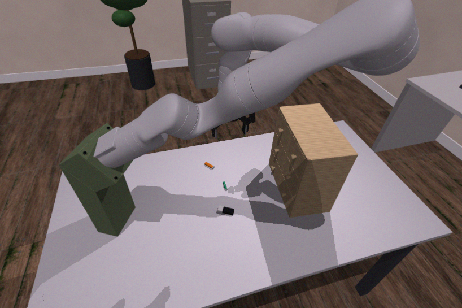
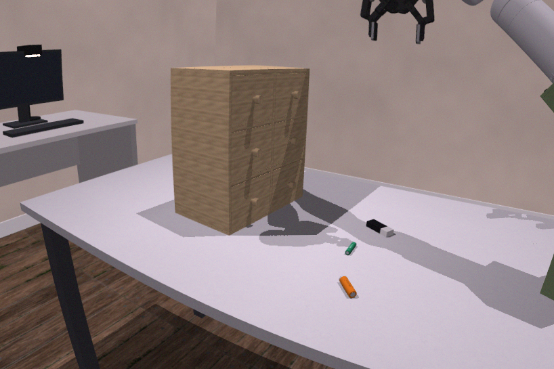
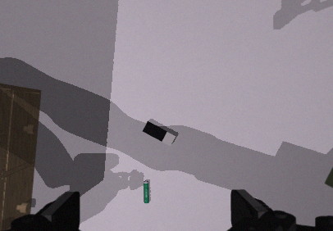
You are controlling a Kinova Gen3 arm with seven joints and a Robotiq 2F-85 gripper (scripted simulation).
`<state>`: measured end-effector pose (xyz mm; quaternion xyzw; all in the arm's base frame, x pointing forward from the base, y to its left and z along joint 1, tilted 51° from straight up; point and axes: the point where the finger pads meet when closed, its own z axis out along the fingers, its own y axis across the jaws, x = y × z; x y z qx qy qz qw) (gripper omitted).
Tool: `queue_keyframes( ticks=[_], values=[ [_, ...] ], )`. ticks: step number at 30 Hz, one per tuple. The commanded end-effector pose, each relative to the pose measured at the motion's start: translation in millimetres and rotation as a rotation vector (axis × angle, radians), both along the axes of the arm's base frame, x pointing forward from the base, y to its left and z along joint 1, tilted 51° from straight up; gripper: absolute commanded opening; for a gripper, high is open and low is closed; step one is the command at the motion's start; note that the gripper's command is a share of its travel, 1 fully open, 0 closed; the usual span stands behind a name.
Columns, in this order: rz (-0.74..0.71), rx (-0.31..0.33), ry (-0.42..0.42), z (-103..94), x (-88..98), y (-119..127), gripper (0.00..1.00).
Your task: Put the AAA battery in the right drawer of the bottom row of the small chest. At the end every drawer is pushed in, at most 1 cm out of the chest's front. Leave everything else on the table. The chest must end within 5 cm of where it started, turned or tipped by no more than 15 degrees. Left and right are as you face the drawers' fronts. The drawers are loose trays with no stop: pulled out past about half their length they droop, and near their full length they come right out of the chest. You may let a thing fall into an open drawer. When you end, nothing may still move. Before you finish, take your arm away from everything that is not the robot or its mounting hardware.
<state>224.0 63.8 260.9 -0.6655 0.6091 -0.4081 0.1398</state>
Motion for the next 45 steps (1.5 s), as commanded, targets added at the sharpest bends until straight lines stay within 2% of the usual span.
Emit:
queue_keyframes(
  ticks=[1,9,20,22,37,39,45],
  values=[
    [-0.008,0.006,-0.003,-0.4,0.7,2,1.00],
    [-0.045,0.050,-0.018,-2.5,4.8,11,1.00],
    [-0.171,0.197,-0.071,-11.7,20.5,40,1.00],
    [-0.171,0.197,-0.071,-11.7,20.5,40,1.00],
    [-0.447,0.505,-0.193,-41.8,62.4,97,1.00],
    [-0.447,0.505,-0.193,-41.8,62.4,97,1.00],
    [-0.572,0.641,-0.254,-59.9,84.5,118,1.00]
  ],
)
